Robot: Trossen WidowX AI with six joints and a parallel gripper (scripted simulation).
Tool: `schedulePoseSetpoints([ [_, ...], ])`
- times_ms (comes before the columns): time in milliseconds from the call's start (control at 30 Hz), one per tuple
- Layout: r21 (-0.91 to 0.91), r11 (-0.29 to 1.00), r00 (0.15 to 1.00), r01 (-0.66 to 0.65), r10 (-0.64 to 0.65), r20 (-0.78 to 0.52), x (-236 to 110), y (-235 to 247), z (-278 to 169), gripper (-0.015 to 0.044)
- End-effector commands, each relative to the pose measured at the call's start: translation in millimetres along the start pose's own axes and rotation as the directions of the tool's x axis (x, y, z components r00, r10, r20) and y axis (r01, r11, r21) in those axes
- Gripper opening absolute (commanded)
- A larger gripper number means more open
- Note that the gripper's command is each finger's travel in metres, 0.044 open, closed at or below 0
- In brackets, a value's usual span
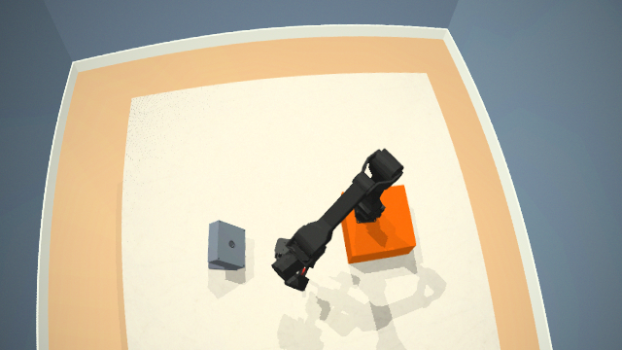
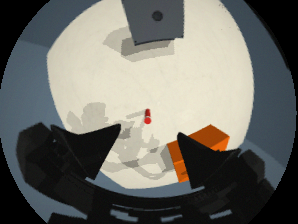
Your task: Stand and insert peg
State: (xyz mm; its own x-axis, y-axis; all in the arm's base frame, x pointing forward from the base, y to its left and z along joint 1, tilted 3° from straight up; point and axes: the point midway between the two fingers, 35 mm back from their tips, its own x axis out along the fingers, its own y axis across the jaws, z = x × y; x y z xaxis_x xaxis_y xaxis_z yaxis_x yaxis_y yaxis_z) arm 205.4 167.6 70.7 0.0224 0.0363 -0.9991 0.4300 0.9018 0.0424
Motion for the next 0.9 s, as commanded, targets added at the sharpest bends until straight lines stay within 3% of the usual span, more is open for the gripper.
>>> schedulePoseSetpoints([
  [0,-0.013,1.000,1.000,-0.025,0.025,-0.009,-3,3,0,0.0440],
  [200,0.002,1.000,1.000,-0.025,0.025,-0.009,-1,3,0,0.0440],
  [467,0.166,0.986,1.000,-0.023,0.025,-0.010,17,3,0,0.0440],
  [867,0.170,0.985,1.000,-0.023,0.025,-0.010,28,4,0,0.0440],
])
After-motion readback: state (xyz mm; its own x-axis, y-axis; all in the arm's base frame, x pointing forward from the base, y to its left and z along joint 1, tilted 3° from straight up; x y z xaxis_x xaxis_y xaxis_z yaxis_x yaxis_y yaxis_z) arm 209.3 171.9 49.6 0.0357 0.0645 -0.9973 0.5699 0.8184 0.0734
